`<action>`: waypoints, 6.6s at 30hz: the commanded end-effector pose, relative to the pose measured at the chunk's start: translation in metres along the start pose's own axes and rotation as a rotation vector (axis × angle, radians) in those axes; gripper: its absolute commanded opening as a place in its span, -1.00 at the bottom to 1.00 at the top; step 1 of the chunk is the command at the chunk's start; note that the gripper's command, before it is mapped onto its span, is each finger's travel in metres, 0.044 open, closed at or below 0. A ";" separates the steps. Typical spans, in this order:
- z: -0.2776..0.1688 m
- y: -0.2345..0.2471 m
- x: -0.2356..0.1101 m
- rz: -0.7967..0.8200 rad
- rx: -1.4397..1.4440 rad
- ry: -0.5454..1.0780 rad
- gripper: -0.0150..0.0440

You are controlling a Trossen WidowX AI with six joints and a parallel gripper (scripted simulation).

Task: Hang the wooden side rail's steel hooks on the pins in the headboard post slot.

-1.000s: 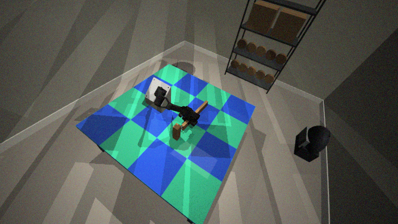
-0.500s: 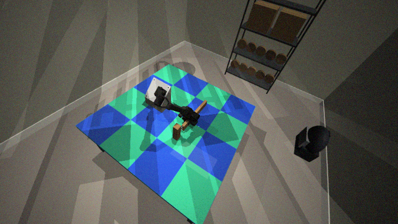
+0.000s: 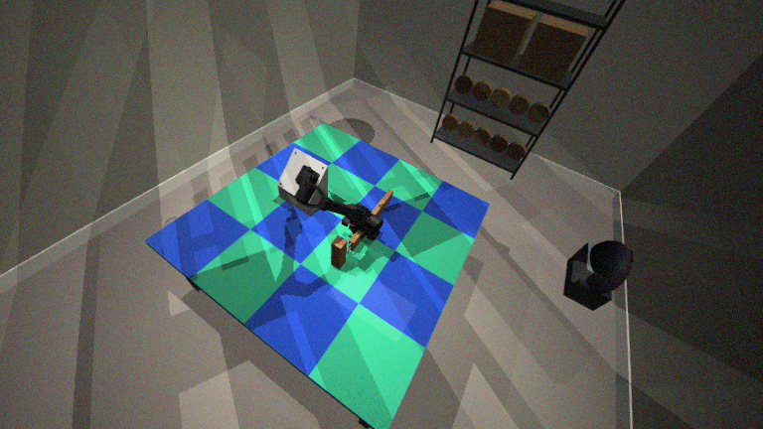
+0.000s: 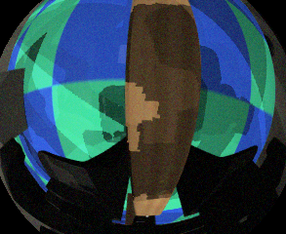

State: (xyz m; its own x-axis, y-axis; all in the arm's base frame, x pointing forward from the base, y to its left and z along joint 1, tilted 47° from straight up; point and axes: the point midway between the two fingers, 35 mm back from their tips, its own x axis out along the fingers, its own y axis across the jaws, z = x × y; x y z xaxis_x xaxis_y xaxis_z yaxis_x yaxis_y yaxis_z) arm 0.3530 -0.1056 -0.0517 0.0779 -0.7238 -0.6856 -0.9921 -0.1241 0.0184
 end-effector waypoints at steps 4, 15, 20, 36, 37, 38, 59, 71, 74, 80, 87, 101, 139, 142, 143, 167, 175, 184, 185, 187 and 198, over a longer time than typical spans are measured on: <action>0.001 0.000 -0.002 0.002 -0.029 0.001 -0.49; 0.001 0.000 -0.004 0.002 -0.029 0.001 -0.49; 0.001 0.000 -0.005 0.002 -0.029 0.001 -0.49; 0.001 0.000 -0.008 0.002 -0.029 0.001 -0.49; 0.001 0.000 -0.008 0.002 -0.029 0.001 -0.49; 0.001 0.000 -0.008 0.002 -0.029 0.001 -0.49; 0.001 0.000 -0.011 0.002 -0.029 0.001 -0.49; 0.001 0.000 -0.013 0.002 -0.029 0.001 -0.49; 0.001 0.000 -0.014 0.002 -0.029 0.001 -0.49; 0.001 0.000 -0.015 0.002 -0.029 0.001 -0.49; 0.001 0.000 -0.016 0.002 -0.029 0.000 -0.49; 0.001 0.000 -0.018 0.002 -0.029 0.000 -0.49; 0.001 0.000 -0.025 0.001 -0.029 0.000 -0.49; 0.001 0.000 -0.025 0.001 -0.029 0.000 -0.49; 0.001 0.000 -0.025 0.001 -0.029 0.000 -0.49; -0.001 0.002 -0.024 0.002 -0.029 0.000 -0.49; -0.002 0.003 -0.023 0.002 -0.029 0.000 -0.49; -0.003 0.005 -0.023 0.002 -0.029 0.000 -0.49; -0.003 0.005 -0.023 0.002 -0.029 0.000 -0.49; -0.003 0.005 -0.023 0.002 -0.029 0.000 -0.49; -0.004 0.005 -0.023 0.002 -0.029 0.000 -0.49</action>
State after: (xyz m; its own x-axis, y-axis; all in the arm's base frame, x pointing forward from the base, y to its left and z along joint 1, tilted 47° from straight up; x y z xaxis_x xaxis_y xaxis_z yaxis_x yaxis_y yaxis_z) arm 0.3448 -0.0943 -0.0368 0.0657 -0.7249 -0.6857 -0.9904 -0.1309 0.0434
